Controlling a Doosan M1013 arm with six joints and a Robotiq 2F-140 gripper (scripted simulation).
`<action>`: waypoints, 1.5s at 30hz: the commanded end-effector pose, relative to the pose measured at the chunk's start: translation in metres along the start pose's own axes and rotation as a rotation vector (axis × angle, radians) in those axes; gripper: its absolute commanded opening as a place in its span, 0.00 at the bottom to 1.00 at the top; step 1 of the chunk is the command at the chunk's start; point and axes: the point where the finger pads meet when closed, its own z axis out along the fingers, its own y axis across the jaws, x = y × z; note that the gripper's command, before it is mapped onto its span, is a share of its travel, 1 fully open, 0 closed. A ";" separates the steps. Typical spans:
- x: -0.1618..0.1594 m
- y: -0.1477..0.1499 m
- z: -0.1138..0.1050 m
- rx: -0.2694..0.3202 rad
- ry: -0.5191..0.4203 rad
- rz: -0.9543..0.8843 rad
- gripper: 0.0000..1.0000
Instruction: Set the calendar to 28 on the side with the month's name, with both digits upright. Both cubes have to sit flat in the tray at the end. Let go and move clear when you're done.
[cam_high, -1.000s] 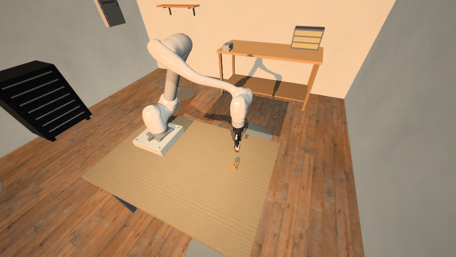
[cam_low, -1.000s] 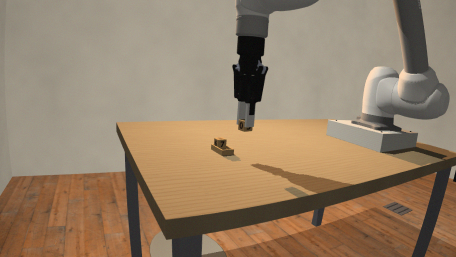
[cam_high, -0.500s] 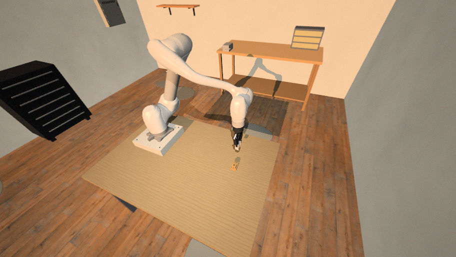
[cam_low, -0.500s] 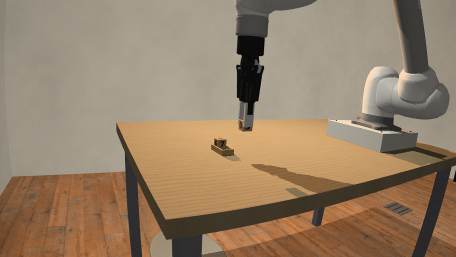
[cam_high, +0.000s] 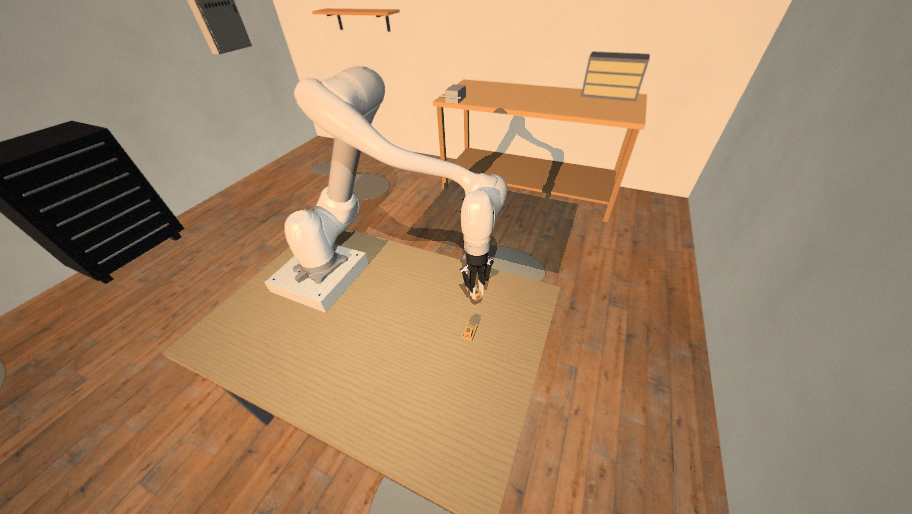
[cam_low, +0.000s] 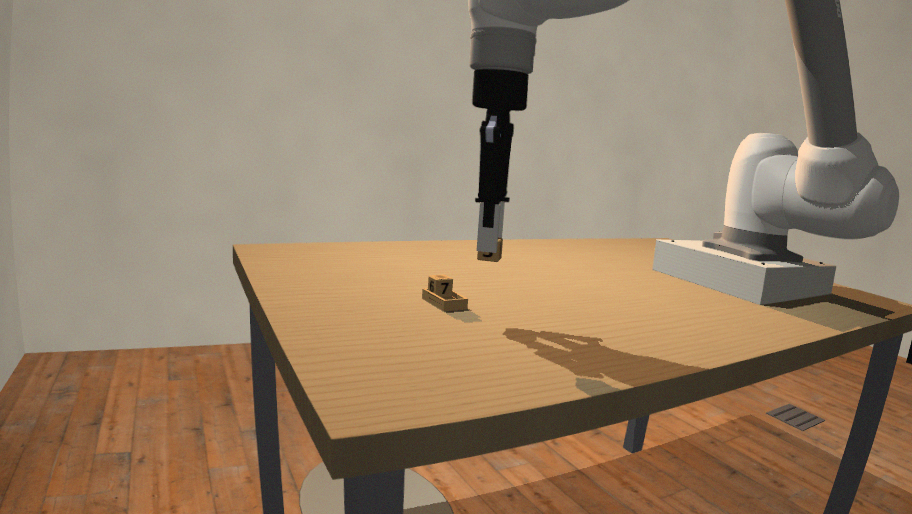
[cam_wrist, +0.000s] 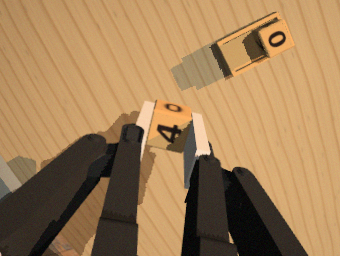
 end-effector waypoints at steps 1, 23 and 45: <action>0.002 -0.003 -0.002 -0.005 0.005 0.173 0.24; 0.002 -0.006 -0.002 -0.003 0.006 0.825 0.24; 0.002 -0.006 0.016 -0.003 0.007 0.826 0.24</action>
